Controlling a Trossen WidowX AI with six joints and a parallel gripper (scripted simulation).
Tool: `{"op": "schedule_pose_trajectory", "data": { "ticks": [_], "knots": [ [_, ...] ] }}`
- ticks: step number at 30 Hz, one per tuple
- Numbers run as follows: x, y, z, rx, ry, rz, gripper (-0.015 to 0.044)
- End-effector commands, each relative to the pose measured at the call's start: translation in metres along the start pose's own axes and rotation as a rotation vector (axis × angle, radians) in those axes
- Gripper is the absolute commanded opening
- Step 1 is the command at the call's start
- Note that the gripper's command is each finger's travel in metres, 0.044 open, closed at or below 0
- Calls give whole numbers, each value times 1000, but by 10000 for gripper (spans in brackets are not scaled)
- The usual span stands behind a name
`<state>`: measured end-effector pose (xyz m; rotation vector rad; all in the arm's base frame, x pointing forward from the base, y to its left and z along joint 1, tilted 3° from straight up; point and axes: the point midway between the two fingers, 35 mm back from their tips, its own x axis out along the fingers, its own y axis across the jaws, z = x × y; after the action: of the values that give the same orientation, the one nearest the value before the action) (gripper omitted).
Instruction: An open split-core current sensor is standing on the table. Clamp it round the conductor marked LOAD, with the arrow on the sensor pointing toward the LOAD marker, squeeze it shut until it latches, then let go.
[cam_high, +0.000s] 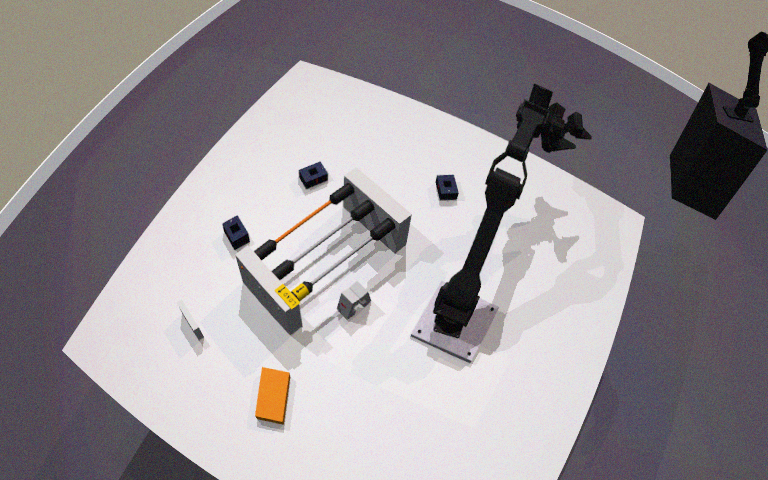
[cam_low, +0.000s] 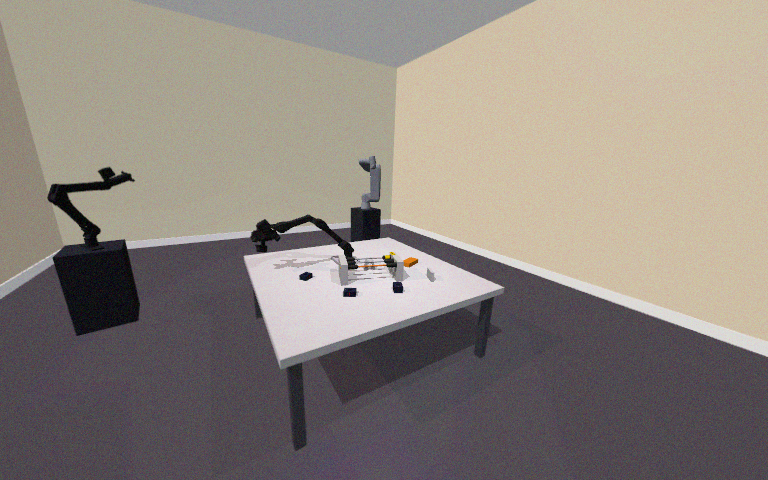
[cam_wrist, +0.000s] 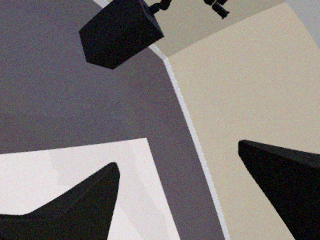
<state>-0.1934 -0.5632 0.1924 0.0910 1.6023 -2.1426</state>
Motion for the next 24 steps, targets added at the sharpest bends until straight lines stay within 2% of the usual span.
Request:
{"op": "schedule_pose_trajectory", "data": {
  "ticks": [1,4,6,16,24],
  "knots": [
    [-1,0,1,0,-3,2,426],
    [-21,4,10,0,-51,28,440],
    [-48,8,21,0,-115,63,440],
    [-217,32,56,64,-492,293,440],
    [-362,42,41,136,-792,540,440]
  ]
}}
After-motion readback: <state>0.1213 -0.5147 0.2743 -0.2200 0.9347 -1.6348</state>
